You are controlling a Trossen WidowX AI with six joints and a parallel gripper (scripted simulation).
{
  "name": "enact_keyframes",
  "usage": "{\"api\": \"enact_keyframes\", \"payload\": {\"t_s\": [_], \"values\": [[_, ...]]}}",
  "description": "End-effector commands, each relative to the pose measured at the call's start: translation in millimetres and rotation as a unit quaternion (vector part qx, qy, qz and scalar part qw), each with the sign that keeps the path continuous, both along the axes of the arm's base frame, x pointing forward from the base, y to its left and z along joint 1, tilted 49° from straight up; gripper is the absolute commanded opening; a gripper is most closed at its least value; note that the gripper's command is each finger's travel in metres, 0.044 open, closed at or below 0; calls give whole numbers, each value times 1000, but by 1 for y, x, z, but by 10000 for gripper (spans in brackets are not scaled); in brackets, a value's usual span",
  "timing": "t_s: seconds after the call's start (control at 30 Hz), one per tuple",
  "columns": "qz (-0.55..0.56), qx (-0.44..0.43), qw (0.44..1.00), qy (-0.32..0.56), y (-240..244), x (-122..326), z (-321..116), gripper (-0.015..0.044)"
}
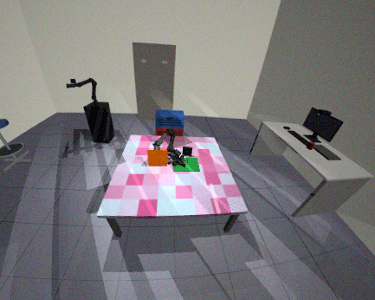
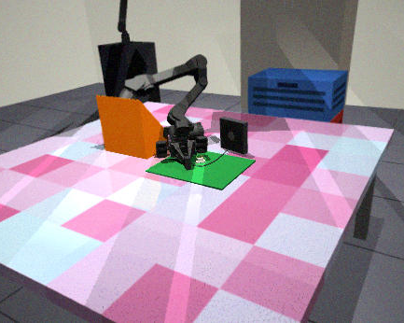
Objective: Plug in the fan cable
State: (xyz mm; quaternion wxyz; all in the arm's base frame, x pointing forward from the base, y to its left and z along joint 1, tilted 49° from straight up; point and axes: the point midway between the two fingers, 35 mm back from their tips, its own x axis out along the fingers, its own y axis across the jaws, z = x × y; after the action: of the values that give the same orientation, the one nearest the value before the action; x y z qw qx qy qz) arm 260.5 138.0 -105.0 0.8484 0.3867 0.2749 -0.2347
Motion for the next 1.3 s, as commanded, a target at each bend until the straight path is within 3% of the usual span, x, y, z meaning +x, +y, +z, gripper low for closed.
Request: {"api": "enact_keyframes", "payload": {"t_s": [0.0,0.03,0.23,1.03,1.27], "values": [[1,0,1000,0,0,0,0,0],[1,0,1000,0,0,0,0,0],[0,0,1000,0,0,0,0,140],[0,0,1000,0,0,0,0,140],[6,-12,1000,24,-3,4,-5,324]]}}
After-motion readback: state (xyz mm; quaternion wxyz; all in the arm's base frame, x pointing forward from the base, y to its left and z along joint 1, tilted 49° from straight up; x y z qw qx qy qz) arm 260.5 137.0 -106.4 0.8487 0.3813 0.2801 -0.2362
